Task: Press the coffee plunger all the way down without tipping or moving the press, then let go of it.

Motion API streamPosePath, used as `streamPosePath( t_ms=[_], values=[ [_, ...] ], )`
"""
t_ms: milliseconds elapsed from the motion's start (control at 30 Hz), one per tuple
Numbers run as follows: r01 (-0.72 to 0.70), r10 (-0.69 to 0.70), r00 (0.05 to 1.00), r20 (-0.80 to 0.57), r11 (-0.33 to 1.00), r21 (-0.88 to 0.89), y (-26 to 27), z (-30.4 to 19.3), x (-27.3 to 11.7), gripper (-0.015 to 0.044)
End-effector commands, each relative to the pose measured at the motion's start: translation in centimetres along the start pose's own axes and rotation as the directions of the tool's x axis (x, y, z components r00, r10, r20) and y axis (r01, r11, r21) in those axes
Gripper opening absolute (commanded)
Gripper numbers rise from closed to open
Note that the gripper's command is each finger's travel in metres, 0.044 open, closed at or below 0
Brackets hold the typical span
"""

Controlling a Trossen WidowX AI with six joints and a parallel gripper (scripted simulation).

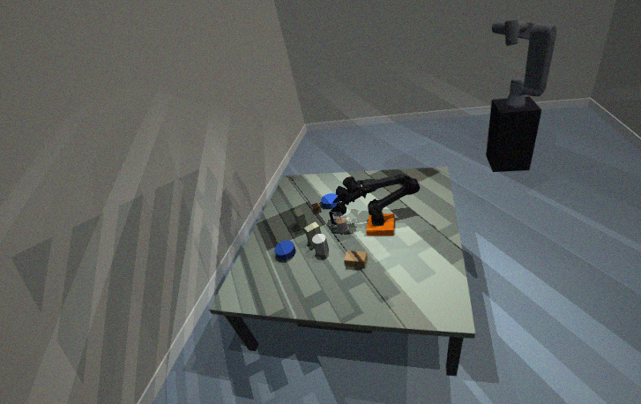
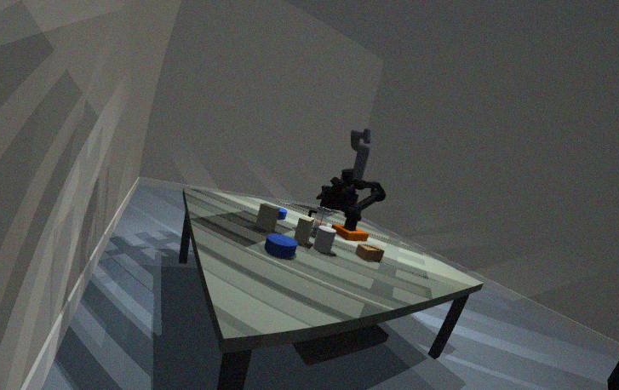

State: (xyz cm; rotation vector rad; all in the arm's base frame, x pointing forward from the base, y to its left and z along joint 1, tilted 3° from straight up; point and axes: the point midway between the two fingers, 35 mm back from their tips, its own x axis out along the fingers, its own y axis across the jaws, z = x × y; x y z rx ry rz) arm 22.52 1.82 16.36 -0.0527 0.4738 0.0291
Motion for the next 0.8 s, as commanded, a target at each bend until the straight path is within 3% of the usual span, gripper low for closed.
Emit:
streamPosePath(
  t_ms=[0, 167, 400, 767],
  values=[
    [0.000, 0.000, 1.000, -0.002, 1.000, 0.000, 0.0, 0.0, 0.0, 0.0440],
    [-0.001, 0.001, 1.000, -0.007, 1.000, -0.003, 0.1, 1.2, -1.1, 0.0440],
    [-0.004, 0.003, 1.000, -0.028, 1.000, -0.012, 0.3, 5.2, -5.8, 0.0440],
    [-0.004, 0.003, 1.000, -0.028, 1.000, -0.012, 0.3, 5.1, -5.9, 0.0440]
  ],
)
